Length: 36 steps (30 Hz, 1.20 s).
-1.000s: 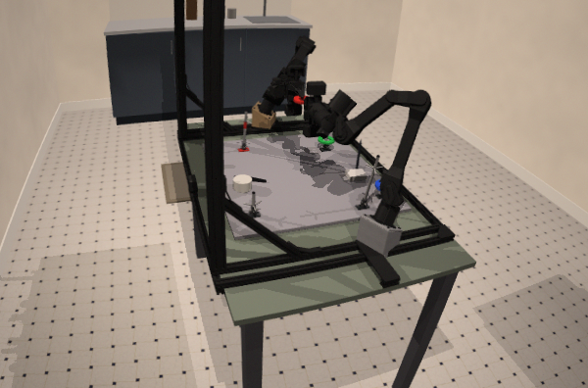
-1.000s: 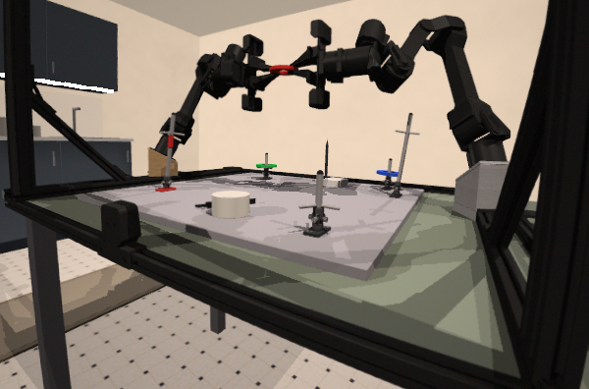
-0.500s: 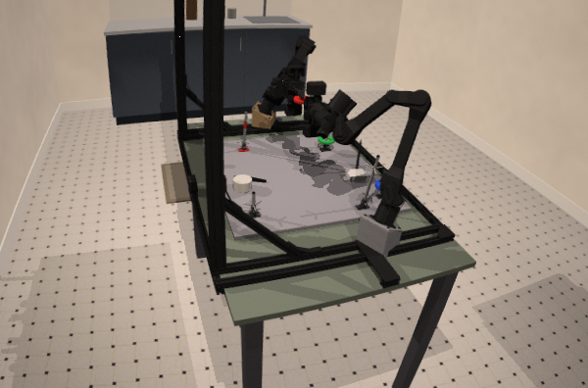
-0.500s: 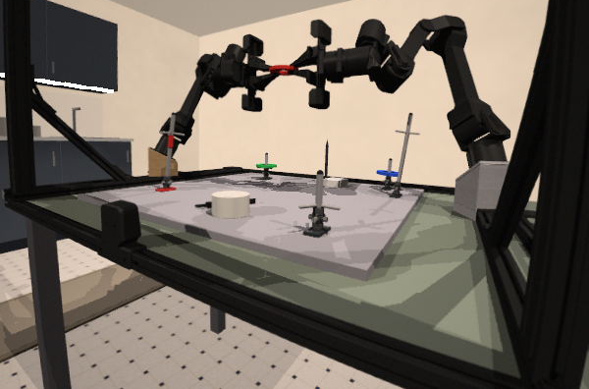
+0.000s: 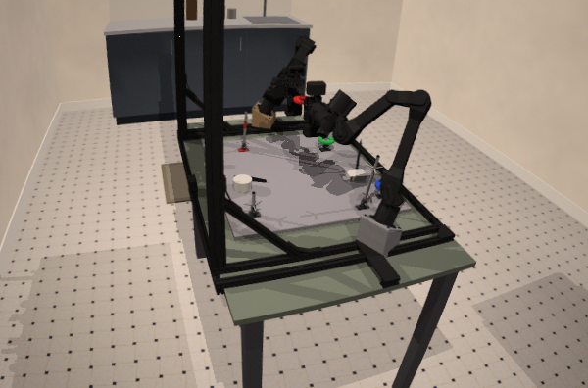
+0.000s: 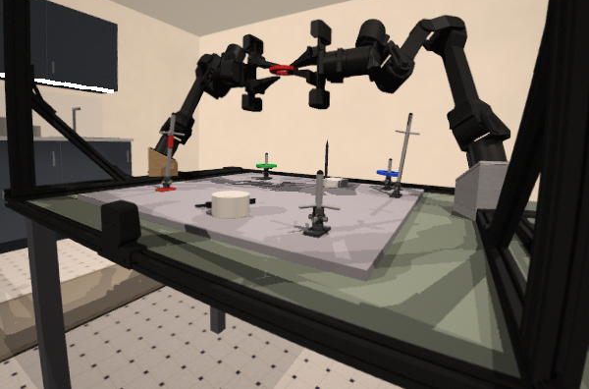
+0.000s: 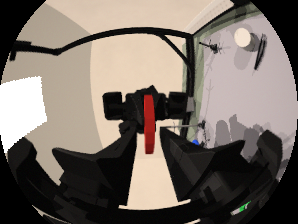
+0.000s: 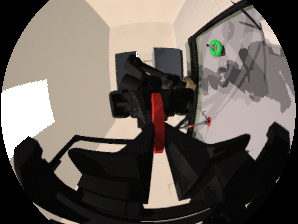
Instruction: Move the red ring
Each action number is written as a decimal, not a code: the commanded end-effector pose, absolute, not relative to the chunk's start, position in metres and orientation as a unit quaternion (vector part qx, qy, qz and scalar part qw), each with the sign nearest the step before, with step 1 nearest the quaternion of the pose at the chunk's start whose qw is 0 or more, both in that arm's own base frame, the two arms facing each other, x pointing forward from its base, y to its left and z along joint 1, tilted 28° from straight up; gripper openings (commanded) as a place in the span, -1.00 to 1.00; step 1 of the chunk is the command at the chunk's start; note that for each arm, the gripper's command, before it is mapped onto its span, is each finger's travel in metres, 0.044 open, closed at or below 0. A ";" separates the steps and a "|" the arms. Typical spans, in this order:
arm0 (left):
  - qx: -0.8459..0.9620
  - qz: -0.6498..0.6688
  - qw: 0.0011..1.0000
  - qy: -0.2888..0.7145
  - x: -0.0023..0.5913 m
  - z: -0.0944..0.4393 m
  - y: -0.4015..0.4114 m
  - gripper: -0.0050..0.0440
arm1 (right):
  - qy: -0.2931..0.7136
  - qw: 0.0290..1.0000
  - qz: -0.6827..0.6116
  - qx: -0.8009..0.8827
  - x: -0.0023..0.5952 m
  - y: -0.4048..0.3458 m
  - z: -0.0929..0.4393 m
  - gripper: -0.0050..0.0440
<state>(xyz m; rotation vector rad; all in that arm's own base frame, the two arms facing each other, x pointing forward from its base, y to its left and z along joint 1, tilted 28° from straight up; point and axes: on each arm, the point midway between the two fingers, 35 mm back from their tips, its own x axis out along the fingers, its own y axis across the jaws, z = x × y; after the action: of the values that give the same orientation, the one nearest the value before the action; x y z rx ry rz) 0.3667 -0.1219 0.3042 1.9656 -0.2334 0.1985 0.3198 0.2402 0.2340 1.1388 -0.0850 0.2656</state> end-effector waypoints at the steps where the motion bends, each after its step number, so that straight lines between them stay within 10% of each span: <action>1: 0.829 0.085 0.545 -0.098 0.366 0.305 -0.121 -0.01 | -0.039 0.832 0.128 0.538 0.320 0.241 0.234 -0.80; 10: 0.829 0.085 0.545 -0.098 0.366 0.305 -0.121 0.84 | -0.039 0.832 0.128 0.538 0.320 0.241 0.234 -0.80; 36: 0.827 0.066 0.557 -0.045 0.307 0.279 -0.089 0.84 | -0.039 0.832 0.128 0.538 0.320 0.241 0.234 -0.80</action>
<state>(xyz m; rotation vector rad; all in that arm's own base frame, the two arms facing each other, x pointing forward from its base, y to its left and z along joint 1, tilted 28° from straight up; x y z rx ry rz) 0.2969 -0.1096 0.2797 1.9715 -0.1910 0.1685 0.3198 0.2402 0.2340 1.1388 -0.0850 0.2656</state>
